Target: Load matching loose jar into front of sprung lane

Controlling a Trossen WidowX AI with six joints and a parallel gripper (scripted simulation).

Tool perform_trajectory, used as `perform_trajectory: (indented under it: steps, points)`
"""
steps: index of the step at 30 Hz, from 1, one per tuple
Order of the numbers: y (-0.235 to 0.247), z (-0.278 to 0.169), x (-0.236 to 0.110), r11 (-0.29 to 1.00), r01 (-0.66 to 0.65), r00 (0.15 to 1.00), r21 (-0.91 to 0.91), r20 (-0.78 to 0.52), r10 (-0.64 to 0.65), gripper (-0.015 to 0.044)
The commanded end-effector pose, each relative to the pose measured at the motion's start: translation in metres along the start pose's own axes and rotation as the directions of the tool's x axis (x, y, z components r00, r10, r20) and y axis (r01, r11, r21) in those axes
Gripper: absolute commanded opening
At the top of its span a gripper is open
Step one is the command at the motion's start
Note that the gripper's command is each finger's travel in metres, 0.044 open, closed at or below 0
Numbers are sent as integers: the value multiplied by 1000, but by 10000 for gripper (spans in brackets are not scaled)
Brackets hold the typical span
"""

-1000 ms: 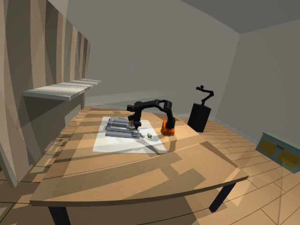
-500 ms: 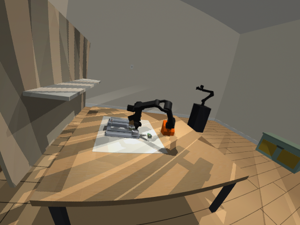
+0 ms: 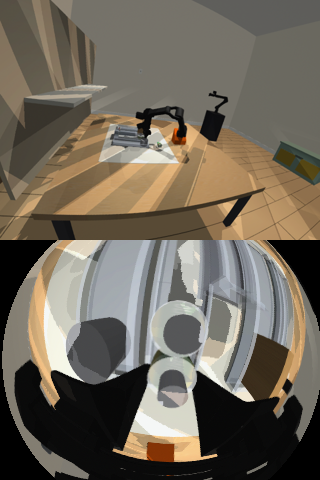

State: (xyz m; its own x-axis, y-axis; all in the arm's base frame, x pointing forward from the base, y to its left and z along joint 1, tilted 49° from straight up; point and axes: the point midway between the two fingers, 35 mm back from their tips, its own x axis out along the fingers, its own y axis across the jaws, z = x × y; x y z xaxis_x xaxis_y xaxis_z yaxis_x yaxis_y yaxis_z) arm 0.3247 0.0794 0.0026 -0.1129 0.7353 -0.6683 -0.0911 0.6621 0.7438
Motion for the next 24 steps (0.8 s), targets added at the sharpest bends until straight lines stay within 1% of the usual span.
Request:
perform_trajectory:
  steps: [1, 24]
  points:
    - [2, 1, 1, 1000, -10, 1000, -7, 5, 10, 0]
    - [0, -3, 0, 1000, -10, 1000, -7, 5, 10, 0]
